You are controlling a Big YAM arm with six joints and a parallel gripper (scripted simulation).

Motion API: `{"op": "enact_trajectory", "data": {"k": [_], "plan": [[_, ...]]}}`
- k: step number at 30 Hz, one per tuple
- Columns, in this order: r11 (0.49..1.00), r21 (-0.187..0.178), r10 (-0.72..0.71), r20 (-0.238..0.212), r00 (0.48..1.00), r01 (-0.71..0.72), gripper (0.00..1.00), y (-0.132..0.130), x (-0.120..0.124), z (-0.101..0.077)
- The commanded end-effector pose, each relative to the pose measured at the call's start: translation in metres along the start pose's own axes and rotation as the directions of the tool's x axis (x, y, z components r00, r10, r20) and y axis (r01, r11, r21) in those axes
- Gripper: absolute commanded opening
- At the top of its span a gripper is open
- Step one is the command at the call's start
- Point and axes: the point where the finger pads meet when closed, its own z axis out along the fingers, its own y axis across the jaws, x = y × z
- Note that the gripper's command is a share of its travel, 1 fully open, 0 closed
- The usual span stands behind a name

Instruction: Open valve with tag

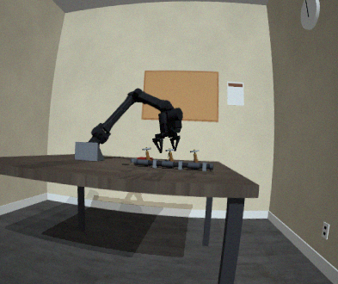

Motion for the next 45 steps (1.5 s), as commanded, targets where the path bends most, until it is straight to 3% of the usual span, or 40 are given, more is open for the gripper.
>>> {"op": "enact_trajectory", "data": {"k": [1, 6, 11, 21, 22, 45], "plan": [[0.944, -0.028, 0.329, 0.067, 0.942, -0.328, 1.0, 0.0141, -0.0202, -0.0145], [0.809, -0.052, 0.588, 0.079, 0.805, -0.586, 1.0, 0.0141, -0.0201, -0.0144], [0.775, -0.057, 0.632, 0.081, 0.771, -0.629, 1.0, 0.0139, -0.0202, -0.0142], [0.763, -0.049, 0.646, 0.073, 0.76, -0.644, 1.0, 0.0086, -0.0204, -0.0086], [0.762, -0.047, 0.647, 0.072, 0.759, -0.646, 0.0, 0.0084, -0.0199, -0.0086], [0.759, -0.042, 0.651, 0.069, 0.756, -0.65, 0.0, 0.0076, -0.0182, -0.0086]]}}
